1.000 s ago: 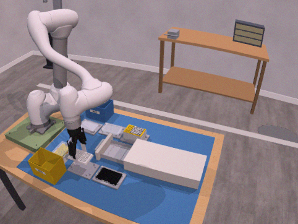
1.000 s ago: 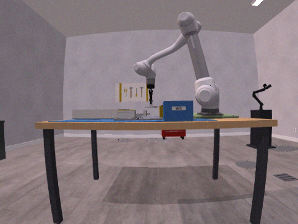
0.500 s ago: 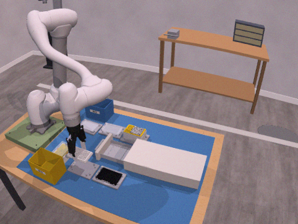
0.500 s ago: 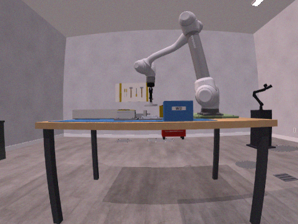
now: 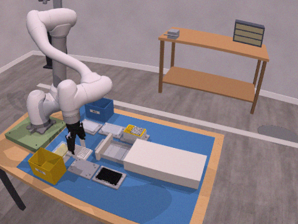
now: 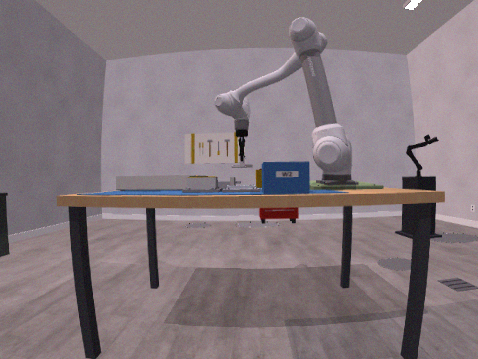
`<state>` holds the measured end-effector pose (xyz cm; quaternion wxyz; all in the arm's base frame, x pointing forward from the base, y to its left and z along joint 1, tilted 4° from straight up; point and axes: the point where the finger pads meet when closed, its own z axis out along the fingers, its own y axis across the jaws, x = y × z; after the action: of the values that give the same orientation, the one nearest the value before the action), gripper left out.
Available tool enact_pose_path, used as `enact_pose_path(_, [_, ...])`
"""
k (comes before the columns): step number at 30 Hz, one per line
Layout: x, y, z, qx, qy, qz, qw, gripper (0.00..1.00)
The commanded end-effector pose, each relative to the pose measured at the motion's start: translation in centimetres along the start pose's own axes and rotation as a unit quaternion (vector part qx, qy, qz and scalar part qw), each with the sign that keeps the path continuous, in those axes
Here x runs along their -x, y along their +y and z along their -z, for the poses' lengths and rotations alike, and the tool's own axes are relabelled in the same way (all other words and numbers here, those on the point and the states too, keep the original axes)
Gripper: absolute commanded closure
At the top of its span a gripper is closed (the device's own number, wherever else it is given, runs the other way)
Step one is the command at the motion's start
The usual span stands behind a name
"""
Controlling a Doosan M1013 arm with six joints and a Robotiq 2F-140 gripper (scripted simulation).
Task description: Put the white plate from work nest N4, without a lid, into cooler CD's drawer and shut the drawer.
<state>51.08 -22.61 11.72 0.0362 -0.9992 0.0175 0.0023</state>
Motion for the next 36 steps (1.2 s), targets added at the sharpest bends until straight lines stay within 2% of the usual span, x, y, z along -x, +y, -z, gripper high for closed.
enact_pose_path(1, [0.0,0.0,0.5,0.0,0.0,0.0,1.0,1.0])
enact_pose_path(11, [0.0,0.0,0.6,0.0,0.0,0.0,1.0,1.0])
enact_pose_path(17, [-0.9,-1.3,0.6,0.0,0.0,0.1,0.995,1.0])
enact_pose_path(23, [-1.8,-2.7,0.6,0.0,0.0,0.199,0.98,1.0])
enact_pose_path(25, [-1.8,-2.7,0.6,0.0,0.0,0.199,0.98,1.0])
enact_pose_path(30, [-2.5,-3.8,0.6,0.0,0.0,0.28,0.96,1.0])
enact_pose_path(36, [-3.4,-5.1,0.6,0.0,0.0,0.374,0.927,1.0])
